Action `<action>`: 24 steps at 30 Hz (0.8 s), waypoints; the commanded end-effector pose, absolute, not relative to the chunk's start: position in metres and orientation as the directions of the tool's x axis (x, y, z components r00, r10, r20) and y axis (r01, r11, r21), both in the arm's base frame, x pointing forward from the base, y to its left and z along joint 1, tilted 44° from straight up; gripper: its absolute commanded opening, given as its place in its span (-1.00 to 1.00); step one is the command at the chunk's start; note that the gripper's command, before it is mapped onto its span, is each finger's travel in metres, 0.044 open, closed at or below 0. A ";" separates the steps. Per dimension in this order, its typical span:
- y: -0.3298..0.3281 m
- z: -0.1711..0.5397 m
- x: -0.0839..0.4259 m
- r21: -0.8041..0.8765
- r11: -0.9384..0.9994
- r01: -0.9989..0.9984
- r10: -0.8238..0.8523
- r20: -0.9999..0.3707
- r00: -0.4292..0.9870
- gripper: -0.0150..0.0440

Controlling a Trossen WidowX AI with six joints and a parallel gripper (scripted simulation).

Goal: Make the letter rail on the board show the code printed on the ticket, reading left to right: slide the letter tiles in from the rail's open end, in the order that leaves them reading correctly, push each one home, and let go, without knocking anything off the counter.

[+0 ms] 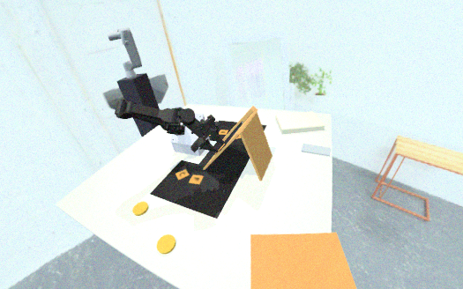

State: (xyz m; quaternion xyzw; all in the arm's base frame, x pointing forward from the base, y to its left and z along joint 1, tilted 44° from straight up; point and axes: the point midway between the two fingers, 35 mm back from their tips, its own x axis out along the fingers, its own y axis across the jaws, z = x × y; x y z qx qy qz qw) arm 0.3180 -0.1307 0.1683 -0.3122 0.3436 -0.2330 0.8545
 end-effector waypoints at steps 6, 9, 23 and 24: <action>-0.128 0.165 0.319 -0.693 0.695 0.190 -0.617 -0.440 0.653 -0.49; -0.127 0.164 0.319 -0.693 0.695 0.190 -0.617 -0.440 0.653 -0.49; -0.122 0.159 0.320 -0.693 0.695 0.190 -0.617 -0.440 0.653 -0.49; -0.122 0.159 0.320 -0.693 0.695 0.190 -0.617 -0.440 0.653 -0.49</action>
